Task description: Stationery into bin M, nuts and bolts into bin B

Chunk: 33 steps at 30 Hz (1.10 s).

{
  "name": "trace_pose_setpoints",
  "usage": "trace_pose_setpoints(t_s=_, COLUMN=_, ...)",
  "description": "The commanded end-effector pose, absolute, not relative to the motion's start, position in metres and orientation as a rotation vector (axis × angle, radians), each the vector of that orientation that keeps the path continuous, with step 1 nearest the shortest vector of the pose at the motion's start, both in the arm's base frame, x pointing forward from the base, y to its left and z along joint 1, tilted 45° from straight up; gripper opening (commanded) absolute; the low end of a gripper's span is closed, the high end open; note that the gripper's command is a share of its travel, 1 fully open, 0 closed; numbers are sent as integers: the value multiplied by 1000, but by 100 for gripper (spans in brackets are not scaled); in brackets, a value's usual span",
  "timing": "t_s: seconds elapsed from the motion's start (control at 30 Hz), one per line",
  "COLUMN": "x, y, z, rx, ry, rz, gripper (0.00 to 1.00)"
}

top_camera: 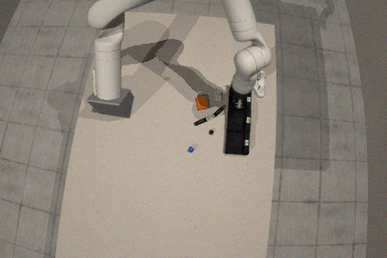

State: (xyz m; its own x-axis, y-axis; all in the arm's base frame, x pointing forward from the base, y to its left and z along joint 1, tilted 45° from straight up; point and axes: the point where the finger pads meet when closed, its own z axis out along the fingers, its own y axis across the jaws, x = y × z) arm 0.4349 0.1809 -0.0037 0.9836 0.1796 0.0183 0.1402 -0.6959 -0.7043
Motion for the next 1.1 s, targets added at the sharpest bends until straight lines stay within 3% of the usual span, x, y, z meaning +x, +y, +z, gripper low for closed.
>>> trace_pose_setpoints(t_s=0.0, x=436, y=180, z=-3, rx=-2351, ry=-221, rz=64, gripper=9)
trace_pose_setpoints(t_s=1.07, x=438, y=163, z=14, rx=-2351, ry=-221, rz=64, gripper=9)
